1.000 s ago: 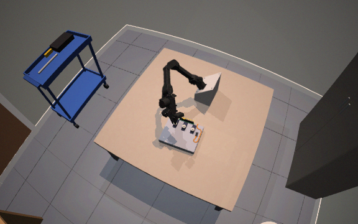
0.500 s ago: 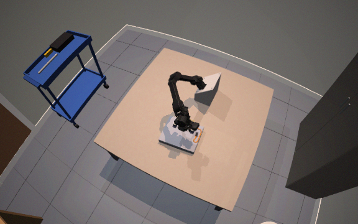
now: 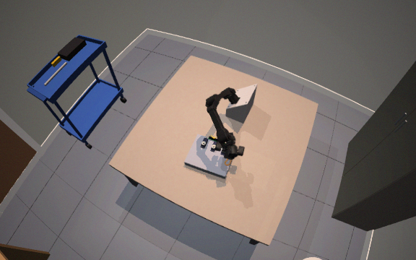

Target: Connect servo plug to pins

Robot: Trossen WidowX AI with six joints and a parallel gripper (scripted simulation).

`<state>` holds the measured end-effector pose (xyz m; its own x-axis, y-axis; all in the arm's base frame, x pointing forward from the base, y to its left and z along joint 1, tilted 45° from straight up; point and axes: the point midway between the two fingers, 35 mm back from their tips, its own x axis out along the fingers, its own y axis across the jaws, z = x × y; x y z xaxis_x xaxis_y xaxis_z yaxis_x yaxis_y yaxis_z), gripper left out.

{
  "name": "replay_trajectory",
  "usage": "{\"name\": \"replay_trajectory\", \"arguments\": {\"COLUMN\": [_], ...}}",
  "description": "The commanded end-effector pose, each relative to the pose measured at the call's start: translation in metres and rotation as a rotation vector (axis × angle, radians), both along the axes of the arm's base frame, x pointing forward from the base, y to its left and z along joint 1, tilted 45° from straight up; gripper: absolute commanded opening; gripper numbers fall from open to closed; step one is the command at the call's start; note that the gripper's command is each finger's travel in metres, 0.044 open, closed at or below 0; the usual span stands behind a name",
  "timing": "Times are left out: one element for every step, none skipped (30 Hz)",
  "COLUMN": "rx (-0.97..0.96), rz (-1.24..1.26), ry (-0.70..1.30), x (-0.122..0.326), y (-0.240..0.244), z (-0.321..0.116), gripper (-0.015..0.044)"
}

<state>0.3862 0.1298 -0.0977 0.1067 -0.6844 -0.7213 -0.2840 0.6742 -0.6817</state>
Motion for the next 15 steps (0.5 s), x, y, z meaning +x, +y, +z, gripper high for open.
{"name": "replay_trajectory", "arguments": {"rx": [-0.007, -0.007, -0.007, -0.007, -0.007, -0.007, -0.007, -0.007, -0.007, -0.007, -0.007, -0.007, -0.007, -0.007, -0.007], "rz": [-0.002, -0.002, -0.002, -0.002, -0.002, -0.002, -0.002, -0.002, -0.002, -0.002, -0.002, -0.002, -0.002, -0.002, -0.002], "ry": [-0.013, -0.013, -0.013, -0.013, -0.013, -0.013, -0.013, -0.013, -0.013, -0.013, -0.013, -0.013, -0.013, -0.013, -0.013], "x": [0.006, 0.006, 0.006, 0.007, 0.007, 0.007, 0.007, 0.007, 0.007, 0.007, 0.007, 0.007, 0.007, 0.007, 0.008], "y": [-0.008, -0.012, -0.014, -0.015, -0.015, -0.015, -0.015, -0.016, -0.016, -0.017, -0.017, -0.018, -0.019, -0.020, -0.021], "z": [-0.007, -0.010, -0.013, -0.014, -0.014, -0.014, -0.014, -0.014, -0.015, -0.015, -0.016, -0.017, -0.018, -0.019, -0.020], "gripper": [0.0115, 0.0115, 0.0115, 0.0115, 0.0115, 0.0115, 0.0115, 0.0115, 0.0115, 0.0115, 0.0115, 0.0115, 0.0115, 0.0115, 0.0115]}}
